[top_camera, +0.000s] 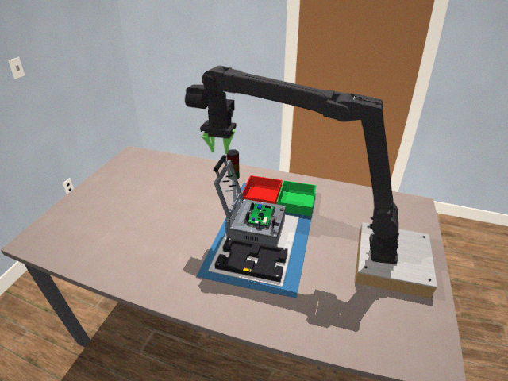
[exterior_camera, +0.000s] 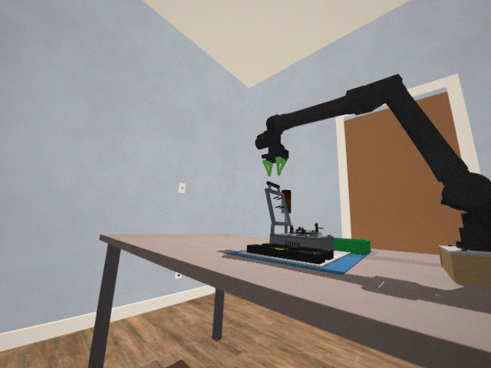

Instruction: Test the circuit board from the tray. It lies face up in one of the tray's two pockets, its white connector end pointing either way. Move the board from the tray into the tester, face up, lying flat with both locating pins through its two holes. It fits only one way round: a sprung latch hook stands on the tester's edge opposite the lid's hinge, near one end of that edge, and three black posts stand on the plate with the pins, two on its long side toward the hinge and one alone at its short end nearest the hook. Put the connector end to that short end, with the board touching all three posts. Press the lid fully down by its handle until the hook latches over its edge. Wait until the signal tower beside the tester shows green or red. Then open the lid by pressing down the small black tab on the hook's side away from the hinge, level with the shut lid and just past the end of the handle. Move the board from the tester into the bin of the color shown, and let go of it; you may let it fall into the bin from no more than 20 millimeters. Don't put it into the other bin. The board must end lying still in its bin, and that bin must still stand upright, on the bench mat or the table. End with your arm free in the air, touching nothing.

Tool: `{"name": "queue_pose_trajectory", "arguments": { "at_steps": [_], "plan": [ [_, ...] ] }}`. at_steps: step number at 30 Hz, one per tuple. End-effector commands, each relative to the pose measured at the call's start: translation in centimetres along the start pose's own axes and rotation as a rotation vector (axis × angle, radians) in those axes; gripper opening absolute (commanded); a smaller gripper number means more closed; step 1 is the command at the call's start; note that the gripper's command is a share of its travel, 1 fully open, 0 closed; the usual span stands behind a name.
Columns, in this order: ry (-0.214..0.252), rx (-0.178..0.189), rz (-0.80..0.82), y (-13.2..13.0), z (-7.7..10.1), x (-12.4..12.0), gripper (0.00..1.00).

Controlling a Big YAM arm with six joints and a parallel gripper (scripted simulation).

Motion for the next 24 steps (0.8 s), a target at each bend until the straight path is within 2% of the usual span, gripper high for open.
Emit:
{"name": "queue_pose_trajectory", "arguments": {
  "at_steps": [1, 6, 24],
  "plan": [
    [-0.013, 0.024, 0.0, 0.27, 0.14, -0.27, 0.48],
    [-0.017, 0.037, 0.0, 0.03, 0.4, -0.32, 0.48],
    [-0.016, 0.032, 0.0, 0.12, -0.01, -0.29, 0.48]
  ]
}}
Point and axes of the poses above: the point where the finger pads meet when closed, its own z axis back along the fingers, its own y axis across the jaws, x = y × z, the point moved 5 cm from there along z, back along the fingers, and after that the axes turned 12 degrees about z, right-handed, at the moved point
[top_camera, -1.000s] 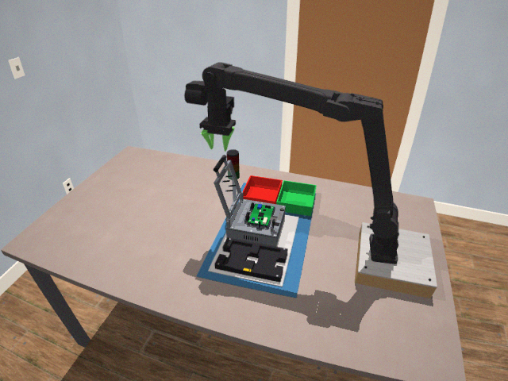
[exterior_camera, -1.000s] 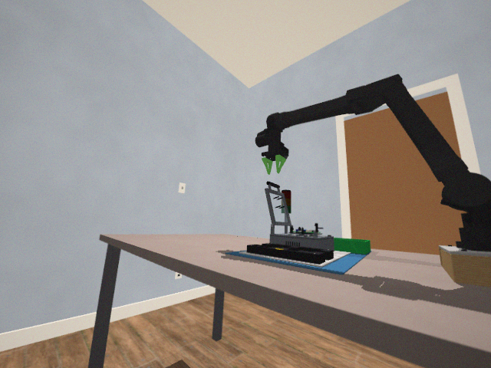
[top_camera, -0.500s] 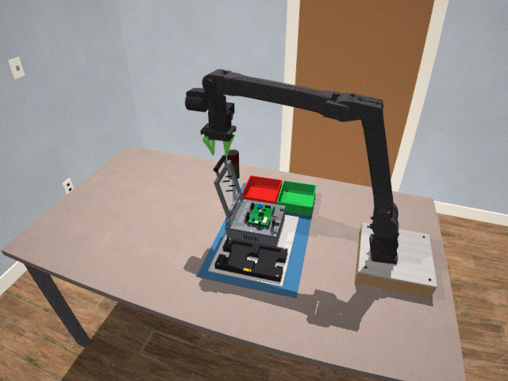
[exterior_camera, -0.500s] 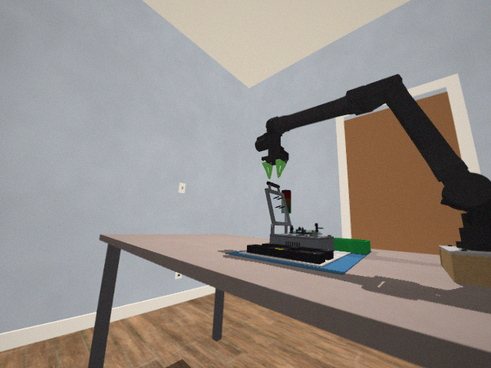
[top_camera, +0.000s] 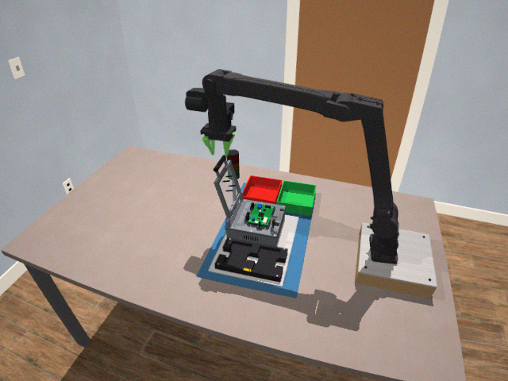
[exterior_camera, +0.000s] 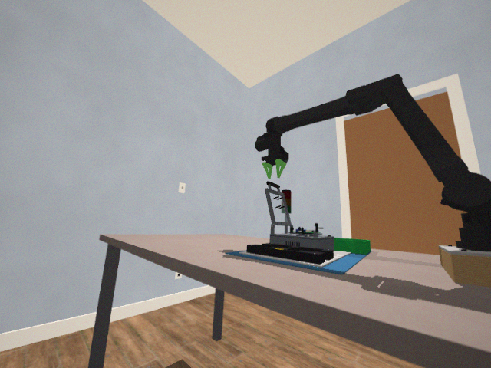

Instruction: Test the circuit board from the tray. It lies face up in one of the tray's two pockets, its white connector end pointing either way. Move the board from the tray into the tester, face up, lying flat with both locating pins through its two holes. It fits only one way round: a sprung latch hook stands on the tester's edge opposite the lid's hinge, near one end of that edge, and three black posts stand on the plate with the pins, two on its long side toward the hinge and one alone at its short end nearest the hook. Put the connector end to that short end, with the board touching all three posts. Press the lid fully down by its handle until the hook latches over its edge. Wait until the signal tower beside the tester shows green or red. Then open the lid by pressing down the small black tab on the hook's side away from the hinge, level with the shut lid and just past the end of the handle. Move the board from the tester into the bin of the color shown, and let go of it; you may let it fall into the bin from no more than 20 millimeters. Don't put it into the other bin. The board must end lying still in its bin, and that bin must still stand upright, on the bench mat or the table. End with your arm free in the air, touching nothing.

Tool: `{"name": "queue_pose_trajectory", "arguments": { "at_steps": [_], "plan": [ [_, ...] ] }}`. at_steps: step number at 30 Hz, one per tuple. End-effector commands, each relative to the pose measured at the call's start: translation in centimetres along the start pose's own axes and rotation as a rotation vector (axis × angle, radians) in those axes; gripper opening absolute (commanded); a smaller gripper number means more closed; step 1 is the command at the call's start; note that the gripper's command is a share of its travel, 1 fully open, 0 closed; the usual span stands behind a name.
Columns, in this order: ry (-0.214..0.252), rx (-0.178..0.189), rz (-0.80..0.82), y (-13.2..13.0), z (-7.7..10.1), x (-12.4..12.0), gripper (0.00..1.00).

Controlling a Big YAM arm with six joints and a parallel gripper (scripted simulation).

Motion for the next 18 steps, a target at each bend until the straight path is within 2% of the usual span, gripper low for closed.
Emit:
{"name": "queue_pose_trajectory", "arguments": {
  "at_steps": [1, 11, 18],
  "plan": [
    [-0.016, 0.032, 0.0, 0.1, 1.1, -0.3, 0.48],
    [-0.016, 0.033, 0.0, 0.0, 1.0, -0.3, 0.48],
    [-0.014, 0.026, 0.0, 0.2, -0.5, -0.3, 0.48]
  ]
}}
Point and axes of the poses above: the point where the finger pads meet when closed, its own z axis back along the fingers, its own y axis across the jaws, x = y × z, the point moved 5 cm from there along z, back along the fingers, and after that the axes turned 12 degrees about z, right-handed, at the moved point
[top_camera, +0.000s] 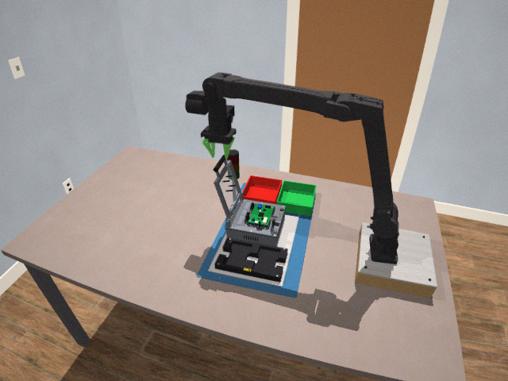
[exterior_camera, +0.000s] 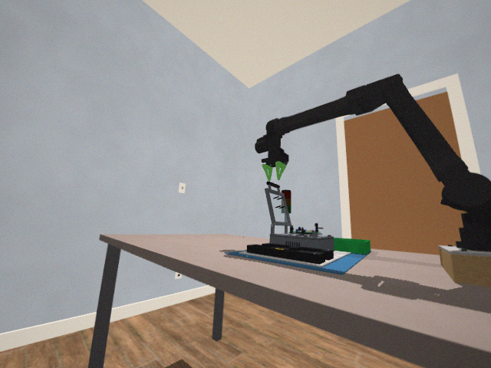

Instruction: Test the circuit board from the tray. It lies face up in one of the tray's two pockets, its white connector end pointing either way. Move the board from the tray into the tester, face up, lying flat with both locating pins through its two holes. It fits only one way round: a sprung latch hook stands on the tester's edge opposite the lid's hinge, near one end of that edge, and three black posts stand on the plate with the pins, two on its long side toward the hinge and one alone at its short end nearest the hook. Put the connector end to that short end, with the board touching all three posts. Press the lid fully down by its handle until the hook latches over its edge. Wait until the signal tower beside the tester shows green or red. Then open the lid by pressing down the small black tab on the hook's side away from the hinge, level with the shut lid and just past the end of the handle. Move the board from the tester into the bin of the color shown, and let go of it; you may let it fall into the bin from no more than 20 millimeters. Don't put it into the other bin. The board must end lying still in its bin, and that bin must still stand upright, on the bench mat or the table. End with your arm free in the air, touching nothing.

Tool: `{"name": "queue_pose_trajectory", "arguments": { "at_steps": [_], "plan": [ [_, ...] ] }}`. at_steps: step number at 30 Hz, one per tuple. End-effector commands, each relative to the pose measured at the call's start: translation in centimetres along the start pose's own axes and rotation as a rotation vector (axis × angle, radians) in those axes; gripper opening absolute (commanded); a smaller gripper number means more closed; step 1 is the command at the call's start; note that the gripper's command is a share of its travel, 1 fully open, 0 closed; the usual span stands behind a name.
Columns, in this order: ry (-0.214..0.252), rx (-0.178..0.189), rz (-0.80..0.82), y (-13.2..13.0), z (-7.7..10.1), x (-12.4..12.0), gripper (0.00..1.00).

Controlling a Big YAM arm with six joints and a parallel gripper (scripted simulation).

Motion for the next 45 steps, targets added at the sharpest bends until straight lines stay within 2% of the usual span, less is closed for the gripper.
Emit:
{"name": "queue_pose_trajectory", "arguments": {
  "at_steps": [1, 14, 36, 37, 45],
  "plan": [
    [-0.014, 0.026, 0.0, 0.2, 0.5, -0.3, 0.48],
    [-0.01, 0.015, 0.0, 0.4, -3.0, -0.2, 0.48],
    [-0.01, 0.014, 0.0, 0.4, -3.0, -0.2, 0.48],
    [-0.01, 0.014, 0.0, 0.4, -3.0, -0.2, 0.0],
    [-0.007, 0.006, 0.0, 0.3, -3.1, -0.3, 0.0]
  ]
}}
Point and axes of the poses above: the point where the finger pads meet when closed, its own z axis back along the fingers, its own y axis across the jaws, x = y × z, the point moved 5 cm from there along z, back along the fingers, and after that the axes turned 12 degrees about z, right-handed, at the moved point
